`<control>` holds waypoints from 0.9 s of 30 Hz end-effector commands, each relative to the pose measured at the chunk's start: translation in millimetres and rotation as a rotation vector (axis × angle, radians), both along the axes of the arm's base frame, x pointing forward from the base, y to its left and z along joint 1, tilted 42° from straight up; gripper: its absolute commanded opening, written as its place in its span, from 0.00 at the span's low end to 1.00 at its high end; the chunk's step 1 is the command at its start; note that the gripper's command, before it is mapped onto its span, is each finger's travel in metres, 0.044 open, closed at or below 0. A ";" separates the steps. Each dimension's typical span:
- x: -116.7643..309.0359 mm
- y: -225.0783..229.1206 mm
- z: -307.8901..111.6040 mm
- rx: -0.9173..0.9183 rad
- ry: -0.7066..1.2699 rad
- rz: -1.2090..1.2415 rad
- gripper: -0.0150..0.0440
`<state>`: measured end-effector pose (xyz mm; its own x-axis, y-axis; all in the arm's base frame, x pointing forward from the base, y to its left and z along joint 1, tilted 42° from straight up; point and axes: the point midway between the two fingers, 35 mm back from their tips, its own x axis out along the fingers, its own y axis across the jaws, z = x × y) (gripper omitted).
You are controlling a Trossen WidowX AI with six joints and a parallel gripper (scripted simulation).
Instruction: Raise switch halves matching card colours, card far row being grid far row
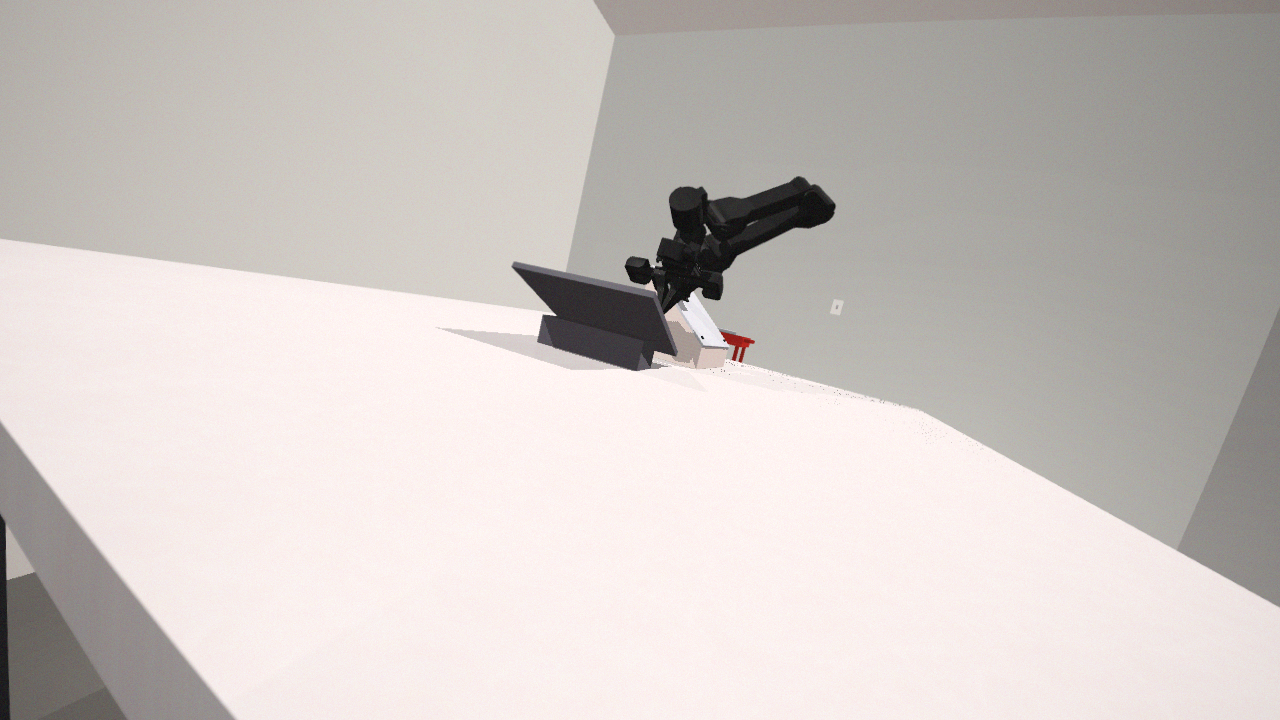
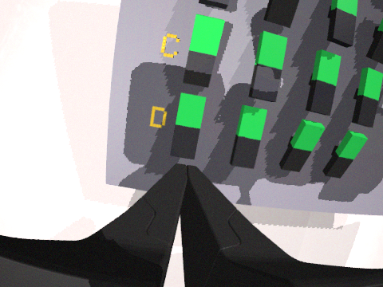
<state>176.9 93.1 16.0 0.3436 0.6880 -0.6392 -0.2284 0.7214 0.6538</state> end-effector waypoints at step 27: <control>8.1 20.5 -19.8 0.005 0.002 -0.011 0.25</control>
